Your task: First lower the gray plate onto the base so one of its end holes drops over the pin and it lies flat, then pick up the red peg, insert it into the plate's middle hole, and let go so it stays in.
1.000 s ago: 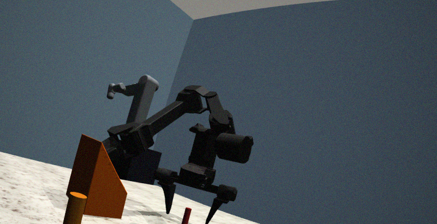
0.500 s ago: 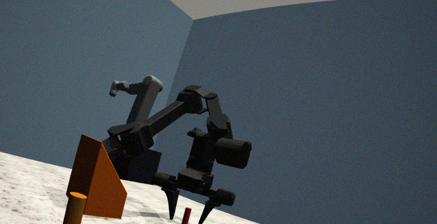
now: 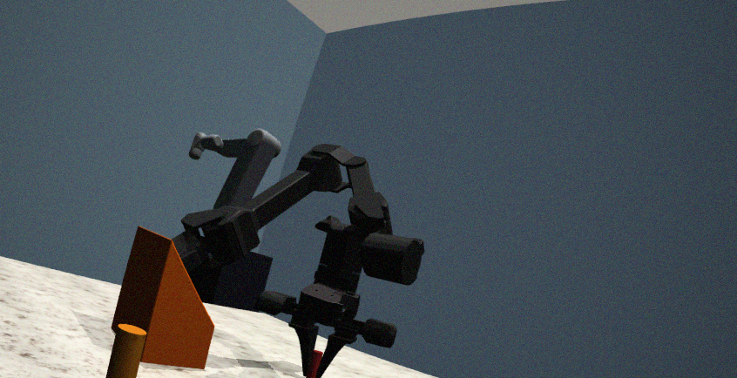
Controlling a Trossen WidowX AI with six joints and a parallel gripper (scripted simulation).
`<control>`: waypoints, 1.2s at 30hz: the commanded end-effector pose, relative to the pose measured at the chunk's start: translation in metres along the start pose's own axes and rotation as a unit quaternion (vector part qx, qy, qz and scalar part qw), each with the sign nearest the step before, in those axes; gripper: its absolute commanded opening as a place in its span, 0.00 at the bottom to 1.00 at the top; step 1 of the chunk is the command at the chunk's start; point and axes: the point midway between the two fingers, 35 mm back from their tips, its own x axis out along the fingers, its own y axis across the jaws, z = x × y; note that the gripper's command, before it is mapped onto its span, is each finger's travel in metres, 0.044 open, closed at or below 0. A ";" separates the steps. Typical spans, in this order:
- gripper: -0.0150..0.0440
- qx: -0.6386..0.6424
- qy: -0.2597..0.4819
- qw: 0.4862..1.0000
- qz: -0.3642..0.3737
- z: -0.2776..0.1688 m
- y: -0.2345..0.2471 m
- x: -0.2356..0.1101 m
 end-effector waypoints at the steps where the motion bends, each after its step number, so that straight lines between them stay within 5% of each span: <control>1: 0.25 0.002 -0.001 1.000 0.000 0.001 0.000 0.000; 32: 0.25 0.003 -0.007 1.000 -0.005 0.011 0.003 -0.080; 36: 0.25 0.005 -0.007 1.000 -0.005 0.016 0.006 -0.070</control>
